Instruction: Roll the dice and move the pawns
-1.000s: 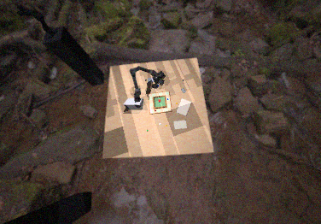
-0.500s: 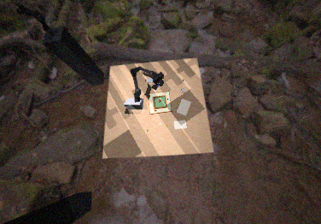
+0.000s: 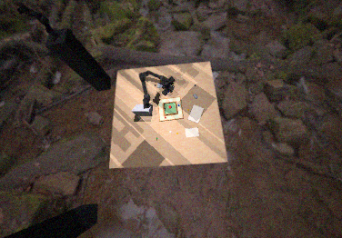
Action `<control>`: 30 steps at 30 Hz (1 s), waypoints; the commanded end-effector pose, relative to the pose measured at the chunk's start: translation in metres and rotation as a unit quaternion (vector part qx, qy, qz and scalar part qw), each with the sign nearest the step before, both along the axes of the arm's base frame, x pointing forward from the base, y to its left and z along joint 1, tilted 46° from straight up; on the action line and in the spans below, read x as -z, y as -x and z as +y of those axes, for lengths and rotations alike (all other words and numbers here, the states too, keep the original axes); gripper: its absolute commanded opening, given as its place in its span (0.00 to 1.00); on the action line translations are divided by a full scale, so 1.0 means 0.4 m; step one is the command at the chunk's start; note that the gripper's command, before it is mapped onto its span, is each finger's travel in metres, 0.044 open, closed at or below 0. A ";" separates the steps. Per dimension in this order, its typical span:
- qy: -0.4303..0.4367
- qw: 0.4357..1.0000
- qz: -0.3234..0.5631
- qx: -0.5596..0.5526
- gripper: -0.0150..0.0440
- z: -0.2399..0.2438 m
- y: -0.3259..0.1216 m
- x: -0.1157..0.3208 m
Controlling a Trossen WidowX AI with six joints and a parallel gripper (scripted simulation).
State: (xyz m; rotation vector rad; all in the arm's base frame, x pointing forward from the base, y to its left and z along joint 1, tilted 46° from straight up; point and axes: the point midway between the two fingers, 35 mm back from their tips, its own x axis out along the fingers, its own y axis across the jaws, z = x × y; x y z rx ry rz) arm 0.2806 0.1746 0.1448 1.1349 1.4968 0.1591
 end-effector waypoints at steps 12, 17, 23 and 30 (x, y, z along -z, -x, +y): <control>0.007 1.000 0.000 0.000 0.25 -0.147 0.009 -0.138; 0.004 1.000 -0.001 0.001 0.25 -0.197 0.031 -0.195; 0.003 1.000 0.000 0.002 0.25 -0.211 0.038 -0.210; 0.014 0.998 0.036 0.042 0.25 -0.259 0.021 -0.150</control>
